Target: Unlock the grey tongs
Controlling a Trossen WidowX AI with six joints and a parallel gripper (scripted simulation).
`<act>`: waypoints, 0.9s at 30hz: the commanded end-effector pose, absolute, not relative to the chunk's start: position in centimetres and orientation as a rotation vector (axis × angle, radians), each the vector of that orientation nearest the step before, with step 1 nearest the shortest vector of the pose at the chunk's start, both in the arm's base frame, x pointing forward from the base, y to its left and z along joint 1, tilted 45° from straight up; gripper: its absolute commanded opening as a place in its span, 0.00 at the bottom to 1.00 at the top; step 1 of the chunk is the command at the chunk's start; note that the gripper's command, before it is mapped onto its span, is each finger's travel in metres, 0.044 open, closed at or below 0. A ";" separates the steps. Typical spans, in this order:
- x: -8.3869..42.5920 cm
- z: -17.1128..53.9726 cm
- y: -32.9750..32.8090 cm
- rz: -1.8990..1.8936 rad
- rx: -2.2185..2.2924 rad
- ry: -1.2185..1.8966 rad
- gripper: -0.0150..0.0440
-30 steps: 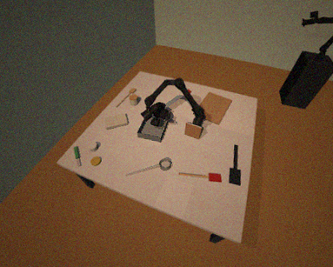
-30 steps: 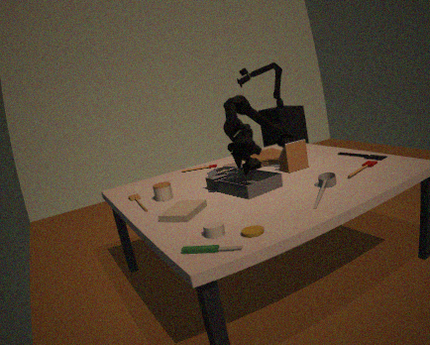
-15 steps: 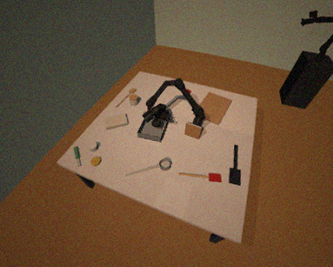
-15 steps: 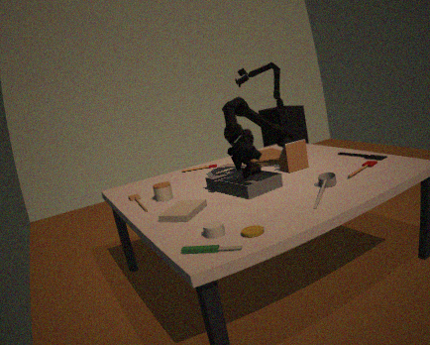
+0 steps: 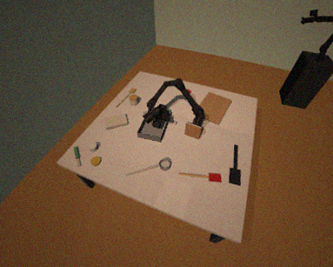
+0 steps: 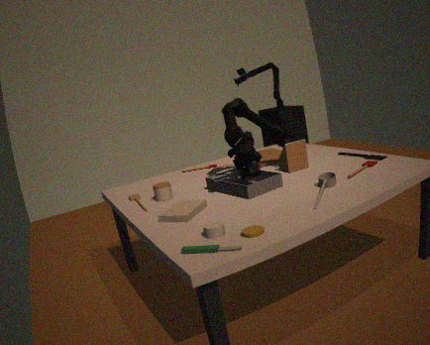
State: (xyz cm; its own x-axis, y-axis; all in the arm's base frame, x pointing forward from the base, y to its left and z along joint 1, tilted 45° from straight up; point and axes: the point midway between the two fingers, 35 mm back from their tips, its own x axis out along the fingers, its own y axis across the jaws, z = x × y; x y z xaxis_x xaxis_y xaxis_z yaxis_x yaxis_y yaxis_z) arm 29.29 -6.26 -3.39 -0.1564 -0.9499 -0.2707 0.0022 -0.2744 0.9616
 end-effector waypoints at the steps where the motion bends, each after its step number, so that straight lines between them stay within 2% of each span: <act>1: 29.3 -3.4 -6.2 -1.543 1.316 -1.163 0.39; 7: 29.3 -3.4 -6.2 -1.543 1.316 -1.163 0.33; 14: 29.5 -2.8 -5.6 -1.543 1.320 -1.153 0.01; 20: 30.2 1.9 -1.1 -1.542 1.342 -1.085 0.00; 27: 30.2 2.2 -0.9 -1.542 1.342 -1.082 0.00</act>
State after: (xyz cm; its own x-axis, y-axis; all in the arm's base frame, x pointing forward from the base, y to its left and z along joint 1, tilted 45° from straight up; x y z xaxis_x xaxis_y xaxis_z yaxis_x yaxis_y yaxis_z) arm 30.25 -1.01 2.01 -0.1066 -0.9471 -0.3027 0.0362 -0.3080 0.9507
